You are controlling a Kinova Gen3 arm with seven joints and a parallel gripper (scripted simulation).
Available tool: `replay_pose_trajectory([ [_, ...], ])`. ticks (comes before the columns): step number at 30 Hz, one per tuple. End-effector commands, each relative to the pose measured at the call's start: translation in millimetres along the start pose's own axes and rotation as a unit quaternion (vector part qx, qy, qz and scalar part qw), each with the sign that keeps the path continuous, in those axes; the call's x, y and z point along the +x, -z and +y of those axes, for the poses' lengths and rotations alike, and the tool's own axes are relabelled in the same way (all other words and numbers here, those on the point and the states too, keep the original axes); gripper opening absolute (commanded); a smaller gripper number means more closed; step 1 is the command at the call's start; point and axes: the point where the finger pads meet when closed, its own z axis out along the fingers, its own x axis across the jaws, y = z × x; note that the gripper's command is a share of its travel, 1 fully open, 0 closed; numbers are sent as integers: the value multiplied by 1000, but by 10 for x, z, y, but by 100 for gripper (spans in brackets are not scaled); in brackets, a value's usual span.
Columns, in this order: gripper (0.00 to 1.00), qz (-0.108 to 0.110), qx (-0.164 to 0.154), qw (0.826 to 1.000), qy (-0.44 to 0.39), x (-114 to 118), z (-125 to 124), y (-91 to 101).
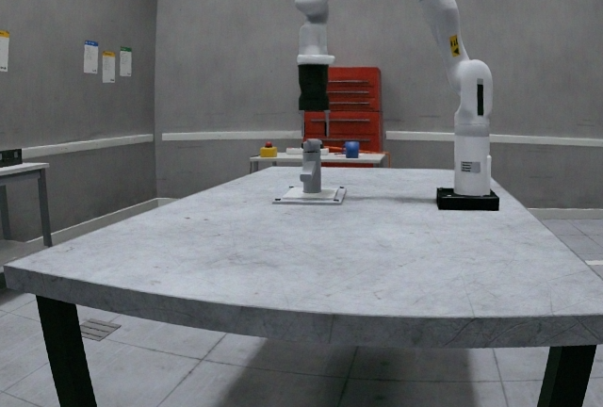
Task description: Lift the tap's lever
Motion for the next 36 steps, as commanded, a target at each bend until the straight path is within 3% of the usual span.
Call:
replay_pose_trajectory([
  [1,100,1,0,1000,0,5,1,6],
  [36,100,1,0,1000,0,5,1,-192],
])
